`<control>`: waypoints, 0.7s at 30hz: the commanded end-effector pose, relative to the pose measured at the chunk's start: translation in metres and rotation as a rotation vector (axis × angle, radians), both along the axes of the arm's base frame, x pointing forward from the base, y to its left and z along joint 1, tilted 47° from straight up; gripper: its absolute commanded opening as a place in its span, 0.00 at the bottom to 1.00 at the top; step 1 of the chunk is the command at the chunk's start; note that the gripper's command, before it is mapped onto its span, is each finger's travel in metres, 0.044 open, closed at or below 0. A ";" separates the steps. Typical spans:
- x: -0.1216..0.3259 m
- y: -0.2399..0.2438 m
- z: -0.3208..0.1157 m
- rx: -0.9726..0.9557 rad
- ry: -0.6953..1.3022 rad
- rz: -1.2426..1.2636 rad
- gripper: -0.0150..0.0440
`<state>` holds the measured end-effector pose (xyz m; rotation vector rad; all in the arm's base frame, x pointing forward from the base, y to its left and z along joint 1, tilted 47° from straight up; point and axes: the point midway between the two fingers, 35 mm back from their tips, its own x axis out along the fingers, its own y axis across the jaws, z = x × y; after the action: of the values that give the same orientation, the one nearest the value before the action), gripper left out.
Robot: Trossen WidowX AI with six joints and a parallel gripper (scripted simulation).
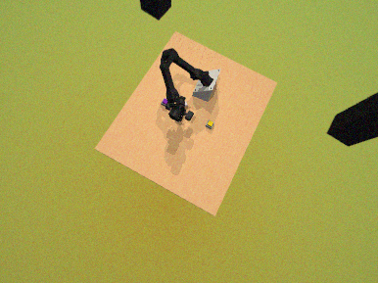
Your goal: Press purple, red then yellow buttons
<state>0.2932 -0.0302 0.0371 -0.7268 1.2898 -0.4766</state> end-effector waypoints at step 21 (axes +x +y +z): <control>0.000 -0.010 -0.010 -0.008 0.011 0.001 0.29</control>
<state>0.2945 -0.0393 0.0279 -0.7311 1.2938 -0.4782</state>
